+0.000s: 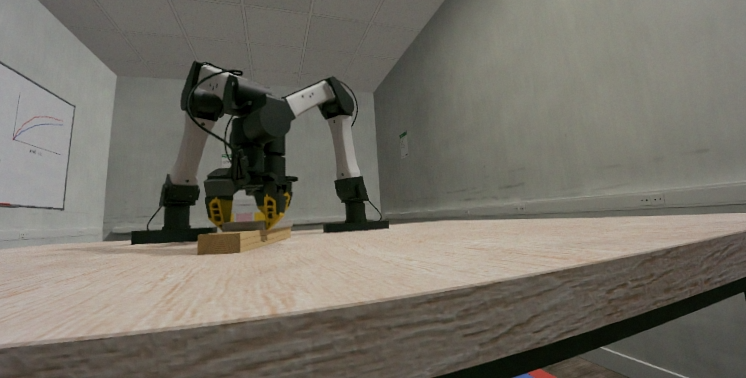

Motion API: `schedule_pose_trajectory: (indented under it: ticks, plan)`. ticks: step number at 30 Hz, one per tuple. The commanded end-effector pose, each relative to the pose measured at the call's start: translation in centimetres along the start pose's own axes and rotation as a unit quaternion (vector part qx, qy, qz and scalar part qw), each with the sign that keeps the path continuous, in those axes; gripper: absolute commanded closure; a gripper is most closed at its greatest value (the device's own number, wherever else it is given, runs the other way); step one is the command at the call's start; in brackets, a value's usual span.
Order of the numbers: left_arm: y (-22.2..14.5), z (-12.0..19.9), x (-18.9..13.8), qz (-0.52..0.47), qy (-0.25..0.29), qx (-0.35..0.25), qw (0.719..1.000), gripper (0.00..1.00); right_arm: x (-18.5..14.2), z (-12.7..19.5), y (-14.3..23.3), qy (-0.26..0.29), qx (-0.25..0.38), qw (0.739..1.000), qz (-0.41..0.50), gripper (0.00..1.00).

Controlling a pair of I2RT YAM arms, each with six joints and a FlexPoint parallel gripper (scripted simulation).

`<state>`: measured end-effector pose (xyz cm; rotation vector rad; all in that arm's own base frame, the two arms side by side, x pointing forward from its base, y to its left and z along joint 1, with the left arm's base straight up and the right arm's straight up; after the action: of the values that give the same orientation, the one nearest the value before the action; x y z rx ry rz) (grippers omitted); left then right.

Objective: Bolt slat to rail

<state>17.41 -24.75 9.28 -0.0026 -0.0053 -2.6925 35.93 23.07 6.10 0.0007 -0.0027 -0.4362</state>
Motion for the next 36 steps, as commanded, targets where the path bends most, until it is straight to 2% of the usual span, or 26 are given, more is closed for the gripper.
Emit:
schedule_pose_trajectory:
  ticks: [1, 8, 36]
  plan:
    - [0.43, 0.11, -0.17, -0.102, 0.002, -0.005, 0.995, 0.86, 0.14, 0.69, 0.29, -0.006, 0.009, 1.000, -0.001, 0.33]
    - [0.44, 0.11, -0.17, -0.209, 0.002, -0.006, 0.978, 0.86, 0.14, 0.69, 0.29, -0.006, 0.009, 1.000, -0.001, 0.33]
    - [0.35, 0.30, -0.15, -0.205, 0.003, 0.003, 0.979, 0.86, 0.14, 0.69, 0.29, -0.006, 0.009, 1.000, -0.001, 0.33]
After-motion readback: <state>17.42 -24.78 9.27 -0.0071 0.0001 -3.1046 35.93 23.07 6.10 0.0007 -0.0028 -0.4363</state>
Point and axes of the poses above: on each arm, the point where the finger pads meet when closed, its own z axis back along the fingers, its own y axis across the jaws, x = y × z, the point moved 5 cm from there along z, back along the fingers, and after that the axes turned 13 degrees about -z, right-handed, at the moved point
